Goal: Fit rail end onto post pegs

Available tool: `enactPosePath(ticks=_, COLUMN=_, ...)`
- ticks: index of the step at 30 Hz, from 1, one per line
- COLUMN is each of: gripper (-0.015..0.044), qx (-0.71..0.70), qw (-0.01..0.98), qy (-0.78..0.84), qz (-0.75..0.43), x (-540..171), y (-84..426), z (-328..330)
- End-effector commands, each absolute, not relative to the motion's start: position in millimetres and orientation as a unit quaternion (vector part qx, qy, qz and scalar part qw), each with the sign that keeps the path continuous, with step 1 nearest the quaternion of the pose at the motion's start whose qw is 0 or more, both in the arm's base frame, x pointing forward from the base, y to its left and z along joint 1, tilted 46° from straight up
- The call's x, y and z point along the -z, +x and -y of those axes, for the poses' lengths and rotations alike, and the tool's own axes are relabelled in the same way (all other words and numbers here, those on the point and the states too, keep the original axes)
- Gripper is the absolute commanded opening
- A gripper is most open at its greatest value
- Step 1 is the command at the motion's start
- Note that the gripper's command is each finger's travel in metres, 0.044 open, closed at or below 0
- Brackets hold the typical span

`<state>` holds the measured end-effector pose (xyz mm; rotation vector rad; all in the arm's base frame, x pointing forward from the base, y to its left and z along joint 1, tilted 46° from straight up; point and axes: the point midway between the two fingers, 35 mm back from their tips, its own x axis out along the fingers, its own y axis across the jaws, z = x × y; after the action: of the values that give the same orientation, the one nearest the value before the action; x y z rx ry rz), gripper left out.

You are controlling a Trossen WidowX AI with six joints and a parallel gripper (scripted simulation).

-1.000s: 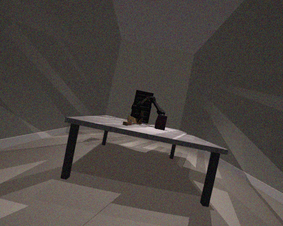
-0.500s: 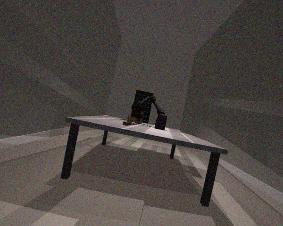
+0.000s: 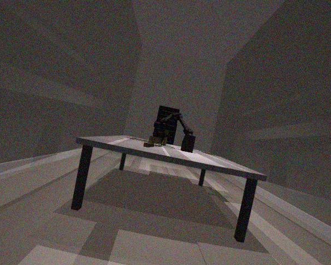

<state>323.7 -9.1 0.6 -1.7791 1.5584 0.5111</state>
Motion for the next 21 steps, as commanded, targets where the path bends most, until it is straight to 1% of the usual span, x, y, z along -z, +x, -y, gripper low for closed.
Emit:
enactPosePath(ticks=1, gripper=0.0000, qx=-0.198, qw=0.358, qy=-0.689, qz=-0.598, x=-4.1, y=326.1, z=3.9)
enactPosePath(ticks=21, gripper=0.0000, qx=-0.198, qw=0.358, qy=-0.689, qz=-0.598, x=-11.2, y=324.3, z=-3.1)
